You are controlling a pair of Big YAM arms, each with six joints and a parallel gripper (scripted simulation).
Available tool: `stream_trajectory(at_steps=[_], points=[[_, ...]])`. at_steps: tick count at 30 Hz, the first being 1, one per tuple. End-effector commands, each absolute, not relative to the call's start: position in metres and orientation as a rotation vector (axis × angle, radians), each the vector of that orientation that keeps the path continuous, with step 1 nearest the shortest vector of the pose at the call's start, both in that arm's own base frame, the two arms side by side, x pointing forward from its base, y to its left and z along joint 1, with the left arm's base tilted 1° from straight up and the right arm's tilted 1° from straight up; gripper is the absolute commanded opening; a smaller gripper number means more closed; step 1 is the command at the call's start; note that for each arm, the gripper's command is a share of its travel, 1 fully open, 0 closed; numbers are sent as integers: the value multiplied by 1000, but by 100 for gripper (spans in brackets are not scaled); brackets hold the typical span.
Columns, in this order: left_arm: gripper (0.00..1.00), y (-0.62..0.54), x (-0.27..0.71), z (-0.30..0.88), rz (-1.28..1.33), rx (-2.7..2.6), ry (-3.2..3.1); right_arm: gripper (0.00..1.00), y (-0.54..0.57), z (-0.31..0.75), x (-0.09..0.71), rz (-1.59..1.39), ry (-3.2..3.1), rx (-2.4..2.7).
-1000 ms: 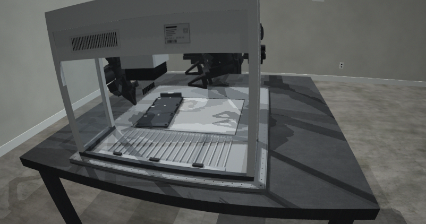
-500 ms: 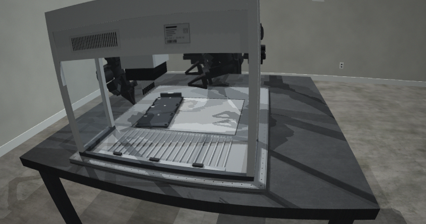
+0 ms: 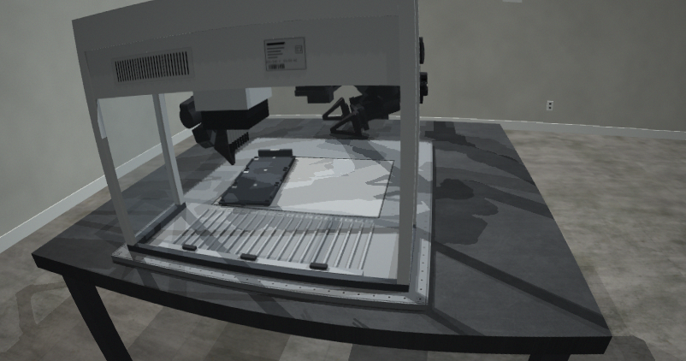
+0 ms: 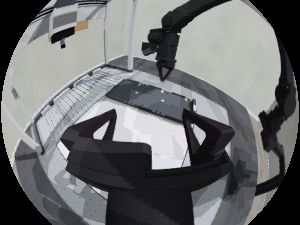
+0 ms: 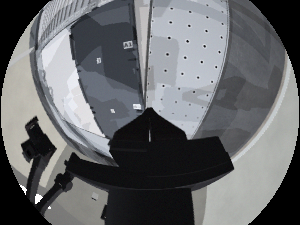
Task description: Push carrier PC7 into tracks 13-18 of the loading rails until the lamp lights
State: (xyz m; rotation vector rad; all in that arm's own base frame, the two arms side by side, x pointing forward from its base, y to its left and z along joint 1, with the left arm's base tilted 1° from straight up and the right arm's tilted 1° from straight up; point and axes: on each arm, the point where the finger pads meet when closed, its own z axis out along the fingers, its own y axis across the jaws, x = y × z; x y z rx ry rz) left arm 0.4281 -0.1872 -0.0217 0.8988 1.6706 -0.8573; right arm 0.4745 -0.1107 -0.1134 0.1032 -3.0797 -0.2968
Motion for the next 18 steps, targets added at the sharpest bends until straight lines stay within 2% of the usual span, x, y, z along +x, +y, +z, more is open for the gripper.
stream_trajectory(at_steps=[1, 5, 18], points=[[100, -139, 418, 5, -696, 999, 1600, 0, -42, -88, 494, -45, -3159, -62], [100, -133, 414, 6, -694, 993, 1605, 0, -28, -86, 493, 15, -3154, -69], [100, -105, 412, 44, -699, 890, 1590, 0, 84, -78, 492, 516, -3109, -125]])
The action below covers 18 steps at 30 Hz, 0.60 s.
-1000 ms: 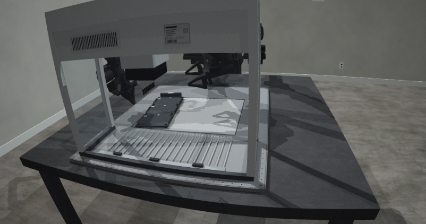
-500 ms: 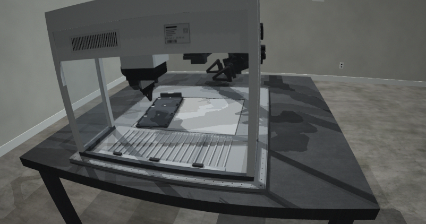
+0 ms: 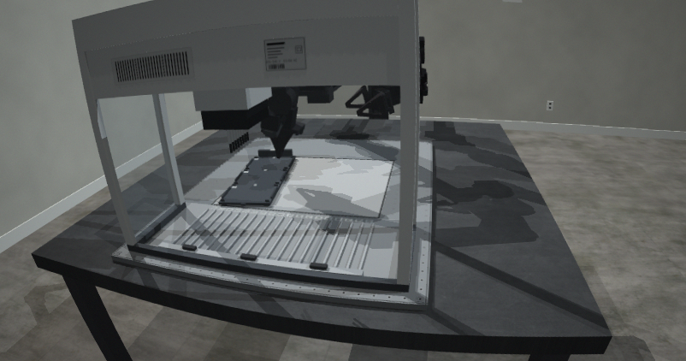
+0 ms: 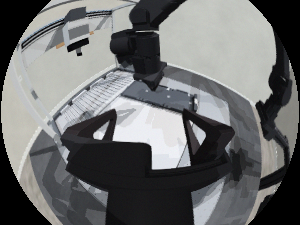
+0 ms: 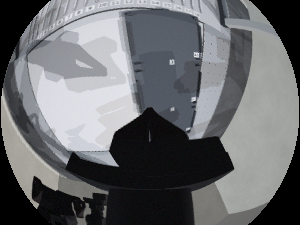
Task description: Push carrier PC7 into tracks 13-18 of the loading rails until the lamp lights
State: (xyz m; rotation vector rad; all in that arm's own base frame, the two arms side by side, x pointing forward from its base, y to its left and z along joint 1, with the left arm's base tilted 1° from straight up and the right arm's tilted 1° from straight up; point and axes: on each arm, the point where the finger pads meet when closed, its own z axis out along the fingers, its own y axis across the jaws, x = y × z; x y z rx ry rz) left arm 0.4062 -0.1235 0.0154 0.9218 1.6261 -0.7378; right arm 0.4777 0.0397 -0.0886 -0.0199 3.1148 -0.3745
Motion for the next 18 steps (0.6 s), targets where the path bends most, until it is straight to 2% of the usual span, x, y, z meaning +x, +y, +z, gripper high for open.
stream_trajectory(at_steps=[1, 18], points=[[100, -105, 412, 44, -698, 889, 1588, 0, 86, -78, 492, -525, 3082, 117], [100, -110, 410, 38, -712, 894, 1598, 0, 86, -77, 494, -552, 3083, 81]])
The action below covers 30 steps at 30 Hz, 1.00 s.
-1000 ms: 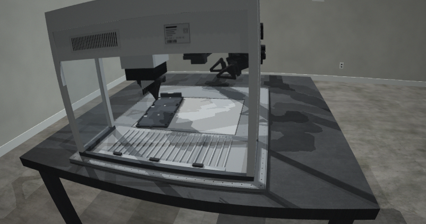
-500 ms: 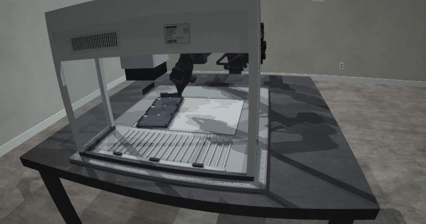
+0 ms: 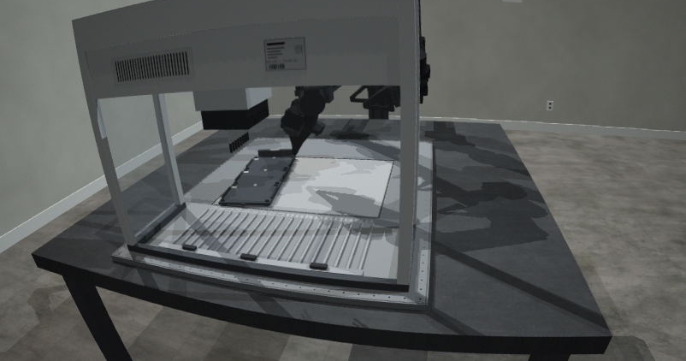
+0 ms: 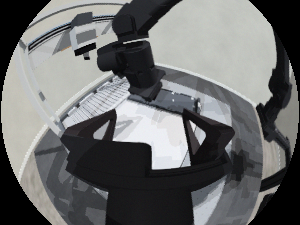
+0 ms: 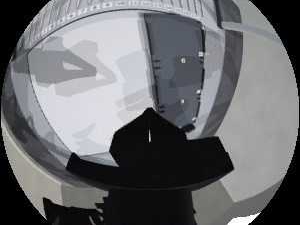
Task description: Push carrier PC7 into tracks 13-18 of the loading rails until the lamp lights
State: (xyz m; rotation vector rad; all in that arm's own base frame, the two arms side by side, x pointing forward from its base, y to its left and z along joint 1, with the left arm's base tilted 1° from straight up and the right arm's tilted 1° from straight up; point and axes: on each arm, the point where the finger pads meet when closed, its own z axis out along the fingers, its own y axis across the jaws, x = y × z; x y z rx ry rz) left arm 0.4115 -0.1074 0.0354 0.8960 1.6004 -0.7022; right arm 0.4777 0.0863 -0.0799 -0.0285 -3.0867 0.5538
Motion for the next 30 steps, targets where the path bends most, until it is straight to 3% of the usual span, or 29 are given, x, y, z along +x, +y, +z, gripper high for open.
stream_trajectory(at_steps=[1, 30], points=[[100, -110, 410, 38, -712, 894, 1598, 0, 86, -77, 494, 555, -3099, -82], [100, -109, 414, 40, -700, 903, 1586, 0, 82, -138, 499, 551, -3115, -86]])
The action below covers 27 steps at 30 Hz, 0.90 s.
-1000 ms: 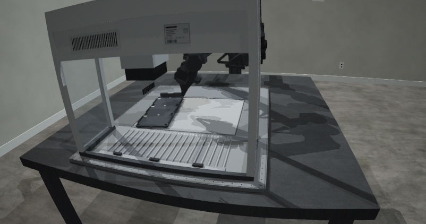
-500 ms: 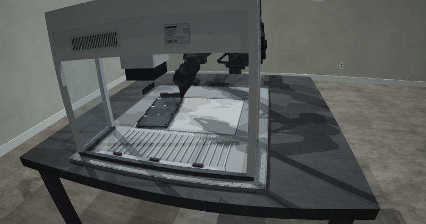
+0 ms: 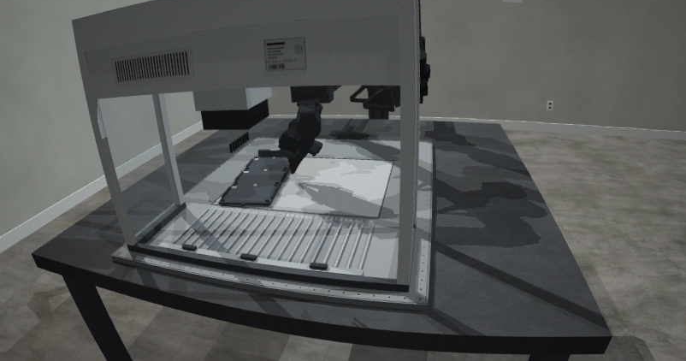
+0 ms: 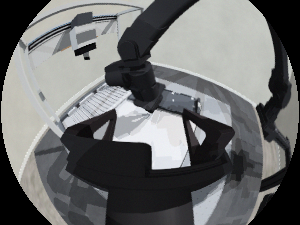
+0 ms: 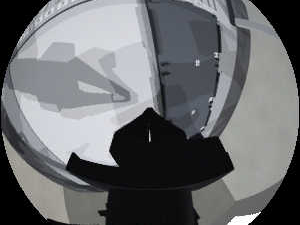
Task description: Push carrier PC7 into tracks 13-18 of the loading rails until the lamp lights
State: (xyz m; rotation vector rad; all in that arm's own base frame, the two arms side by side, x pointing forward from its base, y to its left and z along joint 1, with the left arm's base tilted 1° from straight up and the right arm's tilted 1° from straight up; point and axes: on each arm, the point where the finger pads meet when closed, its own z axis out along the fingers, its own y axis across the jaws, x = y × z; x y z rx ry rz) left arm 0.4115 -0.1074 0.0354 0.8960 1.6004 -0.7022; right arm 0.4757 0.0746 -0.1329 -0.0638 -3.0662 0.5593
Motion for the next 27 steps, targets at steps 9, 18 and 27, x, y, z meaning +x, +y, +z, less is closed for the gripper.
stream_trajectory(at_steps=[9, 18, 27], points=[[100, -109, 414, 40, -700, 903, 1586, 0, 82, -149, 499, 551, -3115, -86], [100, -109, 414, 40, -700, 903, 1586, 0, 62, -147, 486, 557, -3095, -82], [100, -109, 414, 40, -700, 903, 1586, 0, 52, -147, 487, 556, -3099, -83]])
